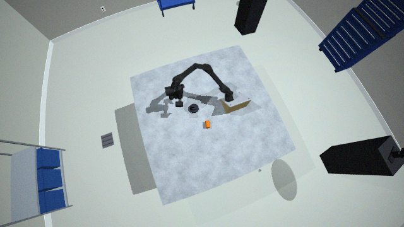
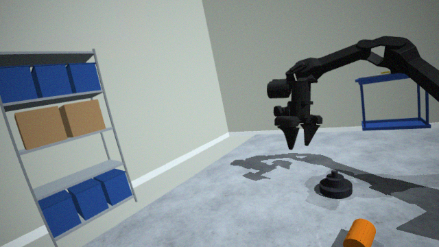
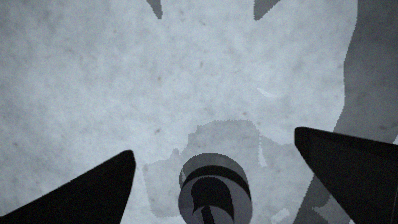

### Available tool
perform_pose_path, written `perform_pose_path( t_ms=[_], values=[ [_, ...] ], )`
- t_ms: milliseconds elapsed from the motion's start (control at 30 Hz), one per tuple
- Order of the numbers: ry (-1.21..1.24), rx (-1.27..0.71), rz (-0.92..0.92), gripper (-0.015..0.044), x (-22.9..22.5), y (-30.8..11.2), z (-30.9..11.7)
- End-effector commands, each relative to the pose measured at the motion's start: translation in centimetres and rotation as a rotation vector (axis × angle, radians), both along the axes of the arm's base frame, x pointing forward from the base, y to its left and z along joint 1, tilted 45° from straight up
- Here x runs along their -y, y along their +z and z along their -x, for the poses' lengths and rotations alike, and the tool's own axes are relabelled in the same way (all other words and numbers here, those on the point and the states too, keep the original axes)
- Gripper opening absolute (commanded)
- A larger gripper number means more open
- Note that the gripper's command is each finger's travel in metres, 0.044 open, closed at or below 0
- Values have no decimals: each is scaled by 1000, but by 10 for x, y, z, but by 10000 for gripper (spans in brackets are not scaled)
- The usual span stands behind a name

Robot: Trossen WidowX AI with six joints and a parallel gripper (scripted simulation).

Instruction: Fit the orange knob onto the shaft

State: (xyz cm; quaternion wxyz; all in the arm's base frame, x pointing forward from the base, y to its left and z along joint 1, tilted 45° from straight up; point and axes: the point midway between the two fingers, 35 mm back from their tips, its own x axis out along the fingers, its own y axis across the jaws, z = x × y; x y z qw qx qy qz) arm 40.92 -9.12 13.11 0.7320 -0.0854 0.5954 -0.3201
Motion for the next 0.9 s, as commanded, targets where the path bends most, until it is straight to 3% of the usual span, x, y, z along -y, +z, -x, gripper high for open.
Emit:
perform_pose_path(
  t_ms=[0,200,433,867],
  values=[
    [254,-219,9,440,-50,-49,6],
    [679,-597,53,440,-123,-126,44],
    [1170,-1083,144,440,-180,-201,129],
    [1207,-1124,154,440,-166,-225,141]
  ],
)
